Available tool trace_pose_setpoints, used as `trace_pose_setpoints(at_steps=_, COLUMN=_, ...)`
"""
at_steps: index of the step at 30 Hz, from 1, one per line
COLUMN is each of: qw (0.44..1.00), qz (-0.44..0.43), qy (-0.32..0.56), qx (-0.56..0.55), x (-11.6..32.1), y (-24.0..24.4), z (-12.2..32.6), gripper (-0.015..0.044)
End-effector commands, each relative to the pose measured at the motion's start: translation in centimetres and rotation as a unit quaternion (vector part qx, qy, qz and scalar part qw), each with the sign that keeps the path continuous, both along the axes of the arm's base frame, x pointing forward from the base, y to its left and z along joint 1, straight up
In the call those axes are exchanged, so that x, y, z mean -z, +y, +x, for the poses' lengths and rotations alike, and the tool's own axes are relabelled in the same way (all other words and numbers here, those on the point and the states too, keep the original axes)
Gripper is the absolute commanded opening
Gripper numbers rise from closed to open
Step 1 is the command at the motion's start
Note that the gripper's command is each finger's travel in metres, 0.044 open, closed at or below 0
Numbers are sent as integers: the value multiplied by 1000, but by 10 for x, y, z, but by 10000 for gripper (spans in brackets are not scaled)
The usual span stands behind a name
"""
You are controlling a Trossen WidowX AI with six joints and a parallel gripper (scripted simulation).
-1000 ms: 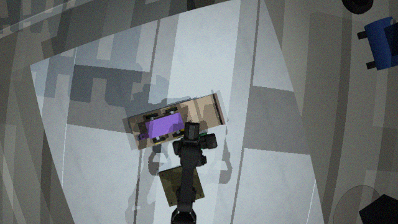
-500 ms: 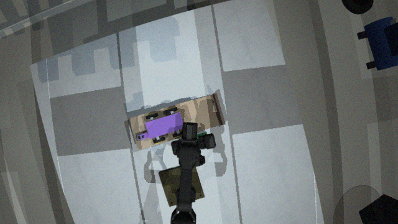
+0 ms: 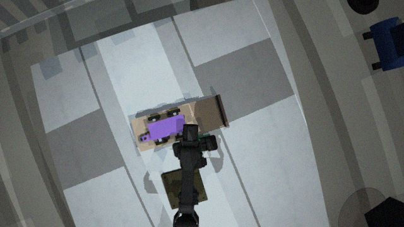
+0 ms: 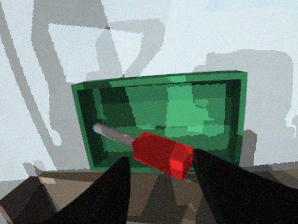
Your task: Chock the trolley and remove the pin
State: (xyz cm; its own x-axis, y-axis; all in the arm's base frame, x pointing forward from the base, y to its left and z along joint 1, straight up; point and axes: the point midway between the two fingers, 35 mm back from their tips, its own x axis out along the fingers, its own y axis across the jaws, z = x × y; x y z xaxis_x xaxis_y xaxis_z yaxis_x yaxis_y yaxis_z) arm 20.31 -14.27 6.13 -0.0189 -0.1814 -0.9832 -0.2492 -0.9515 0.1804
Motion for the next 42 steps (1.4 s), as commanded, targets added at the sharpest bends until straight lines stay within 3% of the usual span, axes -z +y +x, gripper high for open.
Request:
trace_pose_setpoints(at_steps=1, qw=1000, qz=0, qy=3, qx=3, x=3, y=2, z=-1, gripper=190)
trace_pose_setpoints(at_steps=18, qw=1000, qz=0, qy=3, qx=3, x=7, y=6, z=0, gripper=190)
trace_pose_setpoints(at_steps=24, qw=1000, qz=0, qy=0, qx=0, x=4, y=5, z=2, gripper=340)
trace_pose_setpoints(at_steps=34, qw=1000, qz=0, qy=2, qx=2, x=-12, y=6, z=-1, gripper=340)
trace_pose_setpoints(at_steps=38, qw=1000, qz=0, qy=3, qx=3, x=-23, y=9, z=-4, gripper=440)
trace_pose_setpoints(at_steps=42, qw=1000, qz=0, qy=3, qx=3, x=-33, y=10, z=-6, gripper=440)
